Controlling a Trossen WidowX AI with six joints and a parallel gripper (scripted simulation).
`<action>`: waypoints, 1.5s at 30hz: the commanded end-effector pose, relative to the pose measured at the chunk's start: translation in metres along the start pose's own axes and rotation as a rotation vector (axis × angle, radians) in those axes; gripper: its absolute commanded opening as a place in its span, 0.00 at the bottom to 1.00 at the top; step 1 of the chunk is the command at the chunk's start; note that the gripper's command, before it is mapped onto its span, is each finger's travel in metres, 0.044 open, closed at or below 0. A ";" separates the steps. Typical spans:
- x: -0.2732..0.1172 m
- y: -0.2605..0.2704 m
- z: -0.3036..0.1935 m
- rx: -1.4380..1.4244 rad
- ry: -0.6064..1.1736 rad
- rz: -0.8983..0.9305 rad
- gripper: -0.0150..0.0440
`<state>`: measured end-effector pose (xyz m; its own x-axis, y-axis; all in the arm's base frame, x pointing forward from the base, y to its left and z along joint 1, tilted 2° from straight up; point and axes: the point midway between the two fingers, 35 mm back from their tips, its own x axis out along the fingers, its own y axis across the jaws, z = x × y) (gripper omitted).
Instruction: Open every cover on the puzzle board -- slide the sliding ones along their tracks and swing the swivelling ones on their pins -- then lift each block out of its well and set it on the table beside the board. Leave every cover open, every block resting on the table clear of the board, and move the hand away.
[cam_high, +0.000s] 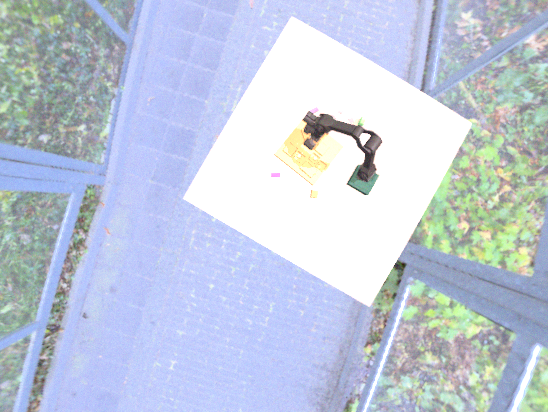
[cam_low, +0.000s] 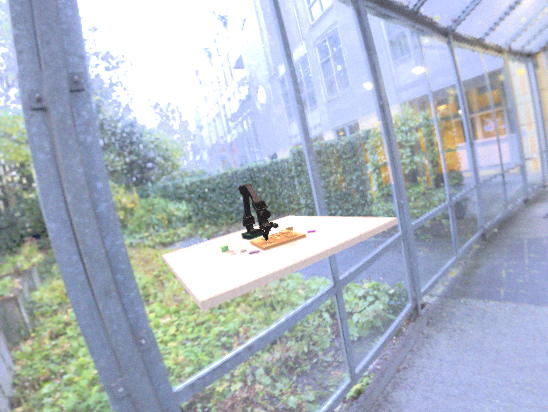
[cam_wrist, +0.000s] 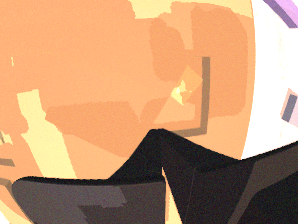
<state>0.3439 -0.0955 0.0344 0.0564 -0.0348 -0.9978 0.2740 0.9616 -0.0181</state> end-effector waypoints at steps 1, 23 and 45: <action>-0.001 0.008 0.001 -0.002 -0.001 0.008 0.25; -0.001 0.031 0.010 -0.002 -0.002 0.011 0.25; -0.002 0.051 0.025 -0.002 -0.003 0.012 0.25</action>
<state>0.3771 -0.0568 0.0395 0.0683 -0.0282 -0.9973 0.2717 0.9623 -0.0086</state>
